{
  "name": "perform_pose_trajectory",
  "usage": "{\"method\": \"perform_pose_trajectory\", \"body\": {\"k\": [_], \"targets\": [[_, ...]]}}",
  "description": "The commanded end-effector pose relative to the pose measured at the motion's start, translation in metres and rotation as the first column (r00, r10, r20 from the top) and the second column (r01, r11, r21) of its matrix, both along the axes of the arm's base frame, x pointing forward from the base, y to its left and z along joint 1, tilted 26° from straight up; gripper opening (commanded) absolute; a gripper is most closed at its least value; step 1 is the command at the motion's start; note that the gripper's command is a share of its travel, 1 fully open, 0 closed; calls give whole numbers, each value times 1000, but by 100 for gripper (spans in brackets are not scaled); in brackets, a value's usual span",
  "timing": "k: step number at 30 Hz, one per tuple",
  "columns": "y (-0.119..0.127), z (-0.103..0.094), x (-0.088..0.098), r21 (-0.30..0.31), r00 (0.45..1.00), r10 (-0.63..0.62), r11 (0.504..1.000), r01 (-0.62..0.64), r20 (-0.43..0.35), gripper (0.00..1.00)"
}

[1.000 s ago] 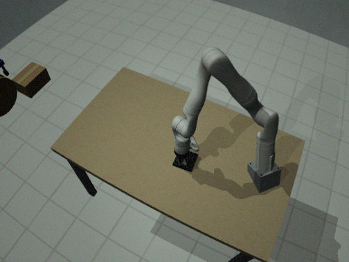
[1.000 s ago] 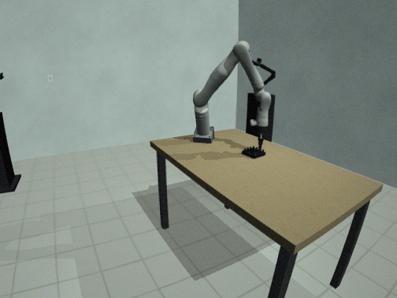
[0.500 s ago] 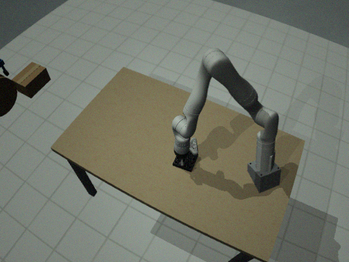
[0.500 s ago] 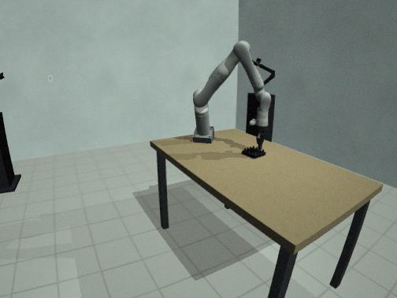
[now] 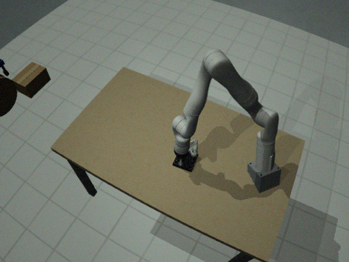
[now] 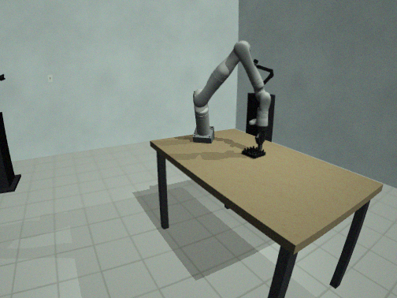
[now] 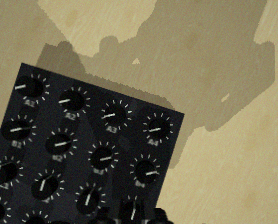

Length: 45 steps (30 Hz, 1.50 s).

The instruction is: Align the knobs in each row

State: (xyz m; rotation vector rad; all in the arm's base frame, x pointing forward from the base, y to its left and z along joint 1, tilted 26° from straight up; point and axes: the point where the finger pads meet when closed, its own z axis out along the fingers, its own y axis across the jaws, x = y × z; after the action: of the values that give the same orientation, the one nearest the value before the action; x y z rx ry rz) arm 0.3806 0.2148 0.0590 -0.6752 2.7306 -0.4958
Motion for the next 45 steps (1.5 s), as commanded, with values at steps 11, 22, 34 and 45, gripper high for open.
{"method": "perform_pose_trajectory", "body": {"k": [11, 22, 34, 45], "targets": [[0, 0, 0, 5, 1000, -16, 1000, 16, 5, 8], [0, 0, 0, 5, 1000, -16, 1000, 16, 5, 19], [0, 0, 0, 5, 1000, -16, 1000, 16, 5, 19], [0, 0, -1, 5, 1000, -16, 1000, 16, 5, 19]]}}
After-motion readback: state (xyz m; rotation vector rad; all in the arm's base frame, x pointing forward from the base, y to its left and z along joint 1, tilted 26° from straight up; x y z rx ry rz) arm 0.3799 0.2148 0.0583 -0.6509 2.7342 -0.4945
